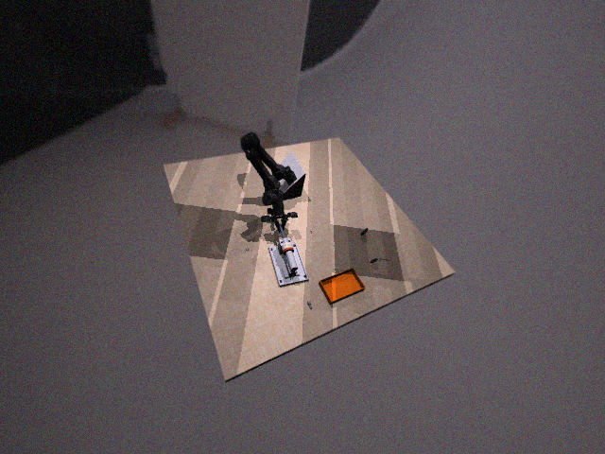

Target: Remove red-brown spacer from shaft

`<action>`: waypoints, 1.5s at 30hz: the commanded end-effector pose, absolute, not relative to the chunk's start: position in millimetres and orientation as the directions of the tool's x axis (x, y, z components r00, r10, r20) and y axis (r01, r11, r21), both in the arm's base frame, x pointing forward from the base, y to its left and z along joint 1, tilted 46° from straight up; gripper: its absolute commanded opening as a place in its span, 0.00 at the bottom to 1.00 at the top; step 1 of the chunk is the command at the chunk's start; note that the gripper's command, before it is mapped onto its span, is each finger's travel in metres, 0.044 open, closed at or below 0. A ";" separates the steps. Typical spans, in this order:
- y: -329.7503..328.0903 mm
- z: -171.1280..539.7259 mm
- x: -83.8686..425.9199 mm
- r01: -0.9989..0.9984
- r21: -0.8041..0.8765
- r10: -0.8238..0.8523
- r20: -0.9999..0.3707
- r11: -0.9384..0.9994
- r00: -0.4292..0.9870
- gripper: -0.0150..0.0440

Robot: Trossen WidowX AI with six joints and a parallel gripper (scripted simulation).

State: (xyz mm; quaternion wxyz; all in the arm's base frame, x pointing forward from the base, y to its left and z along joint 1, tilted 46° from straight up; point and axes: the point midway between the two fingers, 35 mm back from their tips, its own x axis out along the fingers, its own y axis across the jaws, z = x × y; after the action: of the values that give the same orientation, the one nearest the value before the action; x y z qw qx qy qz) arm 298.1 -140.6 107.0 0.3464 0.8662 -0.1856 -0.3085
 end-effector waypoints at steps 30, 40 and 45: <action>-140.2 106.5 294.3 -0.105 0.717 -0.535 -0.406 -0.689 0.741 0.25; -140.2 106.4 293.3 -0.105 0.717 -0.535 -0.406 -0.689 0.741 0.25; -140.2 106.3 292.8 -0.105 0.717 -0.535 -0.406 -0.689 0.741 0.25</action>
State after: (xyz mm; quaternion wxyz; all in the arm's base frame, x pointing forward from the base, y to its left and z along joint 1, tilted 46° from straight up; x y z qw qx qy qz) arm 293.7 -140.4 106.6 0.3466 0.8662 -0.1855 -0.3085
